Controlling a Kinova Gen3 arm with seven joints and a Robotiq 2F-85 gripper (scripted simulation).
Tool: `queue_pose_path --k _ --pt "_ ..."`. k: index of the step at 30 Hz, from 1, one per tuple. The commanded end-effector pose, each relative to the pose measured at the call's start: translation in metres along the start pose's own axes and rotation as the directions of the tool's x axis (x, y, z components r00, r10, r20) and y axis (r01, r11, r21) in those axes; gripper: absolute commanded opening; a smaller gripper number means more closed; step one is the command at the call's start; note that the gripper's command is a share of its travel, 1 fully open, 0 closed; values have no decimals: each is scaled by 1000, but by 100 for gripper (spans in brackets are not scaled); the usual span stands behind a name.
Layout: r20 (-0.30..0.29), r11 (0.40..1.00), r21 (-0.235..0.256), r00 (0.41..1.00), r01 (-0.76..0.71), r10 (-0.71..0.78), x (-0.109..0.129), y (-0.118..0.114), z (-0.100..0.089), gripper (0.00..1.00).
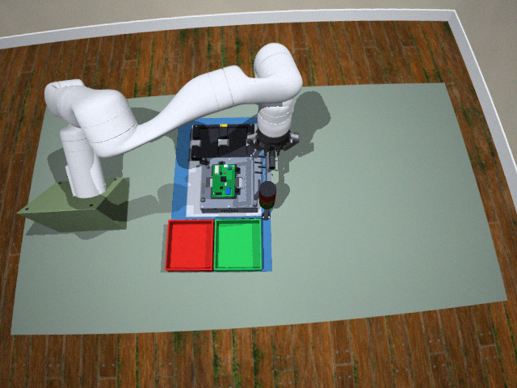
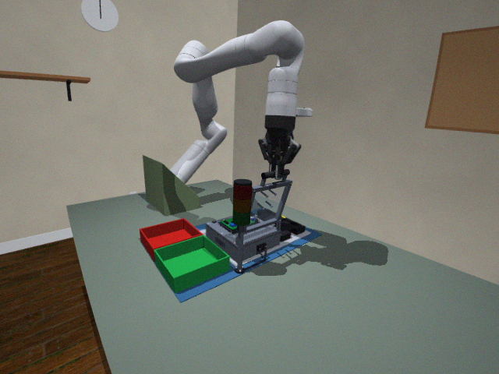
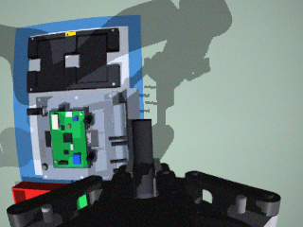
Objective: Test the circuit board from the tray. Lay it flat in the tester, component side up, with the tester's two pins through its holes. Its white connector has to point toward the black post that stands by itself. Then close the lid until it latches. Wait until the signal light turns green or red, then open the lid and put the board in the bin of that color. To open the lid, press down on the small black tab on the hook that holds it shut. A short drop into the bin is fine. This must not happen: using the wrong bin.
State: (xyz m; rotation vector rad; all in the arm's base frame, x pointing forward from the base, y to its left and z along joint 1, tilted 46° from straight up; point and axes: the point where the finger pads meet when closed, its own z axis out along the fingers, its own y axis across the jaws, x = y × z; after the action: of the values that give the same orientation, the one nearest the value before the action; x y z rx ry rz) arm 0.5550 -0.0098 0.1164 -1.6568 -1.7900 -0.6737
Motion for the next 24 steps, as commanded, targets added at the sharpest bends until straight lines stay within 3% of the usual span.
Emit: queue_pose_path --k 1,24 --pt "0 1000 -1 1000 0 0 0 -1 -1 0" --pt "0 1000 -1 1000 0 0 0 -14 -4 0"
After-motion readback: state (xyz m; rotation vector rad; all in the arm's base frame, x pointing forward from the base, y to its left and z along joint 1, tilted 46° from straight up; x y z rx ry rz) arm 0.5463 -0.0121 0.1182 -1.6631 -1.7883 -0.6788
